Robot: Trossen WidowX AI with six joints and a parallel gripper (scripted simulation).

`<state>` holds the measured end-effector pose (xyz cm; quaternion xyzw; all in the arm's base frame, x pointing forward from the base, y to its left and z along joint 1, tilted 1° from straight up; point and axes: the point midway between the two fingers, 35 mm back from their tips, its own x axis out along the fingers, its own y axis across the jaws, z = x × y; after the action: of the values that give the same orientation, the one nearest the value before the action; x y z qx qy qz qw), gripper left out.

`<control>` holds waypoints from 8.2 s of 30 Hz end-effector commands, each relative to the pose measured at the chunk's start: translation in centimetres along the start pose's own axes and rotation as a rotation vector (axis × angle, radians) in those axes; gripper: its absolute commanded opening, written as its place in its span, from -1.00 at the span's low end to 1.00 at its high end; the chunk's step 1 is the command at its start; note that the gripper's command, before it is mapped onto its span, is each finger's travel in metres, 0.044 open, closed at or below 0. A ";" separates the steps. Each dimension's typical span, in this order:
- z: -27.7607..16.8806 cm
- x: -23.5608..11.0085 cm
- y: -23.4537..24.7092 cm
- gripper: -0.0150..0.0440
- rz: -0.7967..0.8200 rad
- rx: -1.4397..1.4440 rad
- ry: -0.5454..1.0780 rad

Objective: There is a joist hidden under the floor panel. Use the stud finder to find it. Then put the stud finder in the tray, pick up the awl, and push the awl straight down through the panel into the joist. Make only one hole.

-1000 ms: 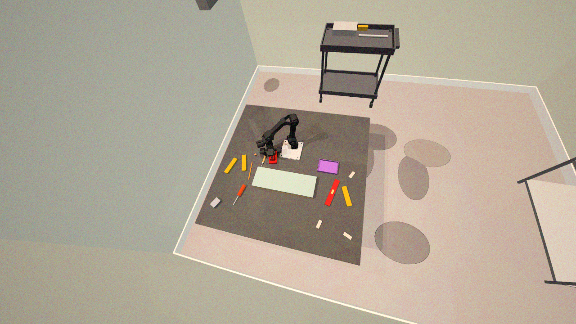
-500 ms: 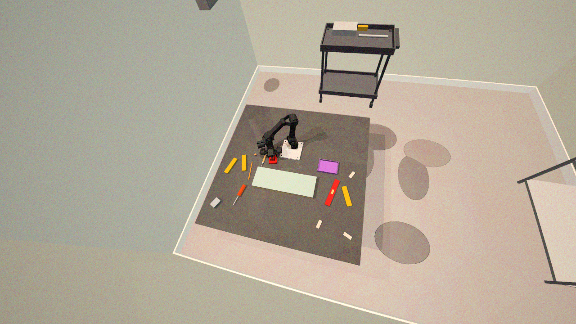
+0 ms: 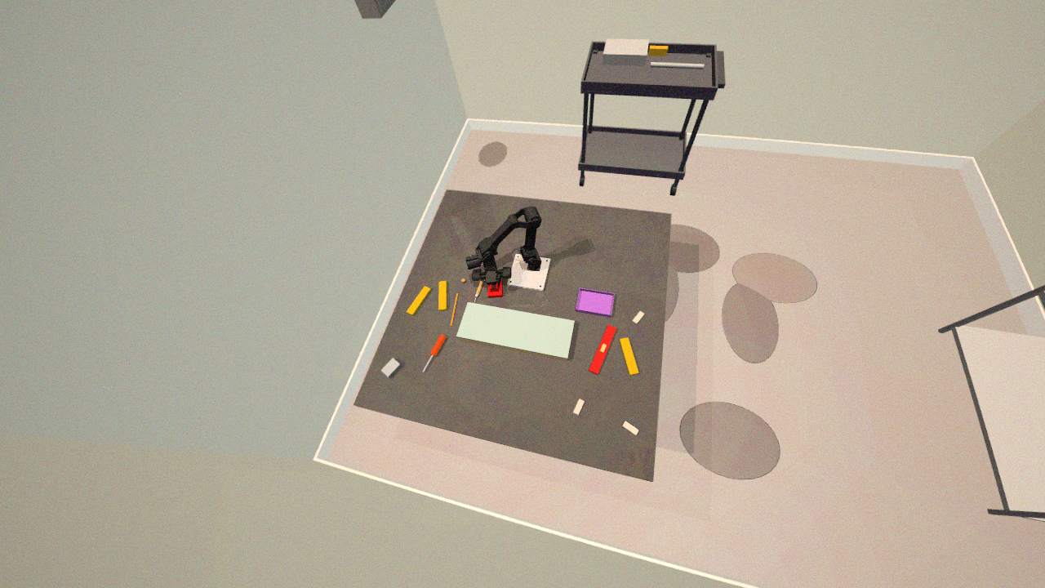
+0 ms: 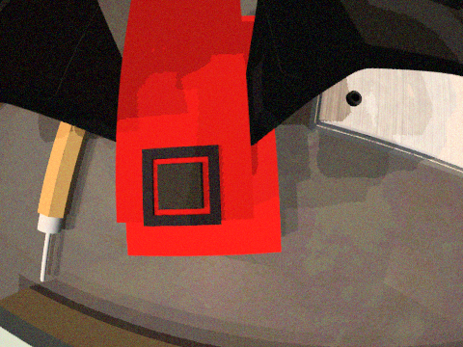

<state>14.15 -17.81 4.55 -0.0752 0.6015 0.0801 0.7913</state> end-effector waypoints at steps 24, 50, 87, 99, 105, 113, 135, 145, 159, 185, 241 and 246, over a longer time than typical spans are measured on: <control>2.6 -9.0 -0.2 -0.49 0.003 0.003 -0.004; 10.7 -9.6 -6.0 -0.49 -0.033 0.123 0.006; 21.0 -5.1 -9.3 -0.49 -0.071 0.254 -0.019; 20.6 -3.5 -9.4 -0.49 -0.071 0.254 -0.019; 20.4 -2.7 -9.3 -0.49 -0.071 0.254 -0.019; 20.0 -1.6 -9.3 -0.49 -0.071 0.254 -0.019; 19.3 0.9 -9.2 -0.49 -0.071 0.254 -0.019; 19.7 1.0 -7.7 -0.49 -0.070 0.254 -0.019; 20.5 1.2 -4.7 -0.49 -0.068 0.255 -0.020; 22.0 1.6 0.8 -0.49 -0.063 0.256 -0.021; 25.1 2.3 12.7 -0.49 -0.053 0.259 -0.022; 25.4 2.4 13.7 -0.49 -0.052 0.259 -0.022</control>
<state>35.67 0.45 8.76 0.0120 0.5949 -0.0180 0.8035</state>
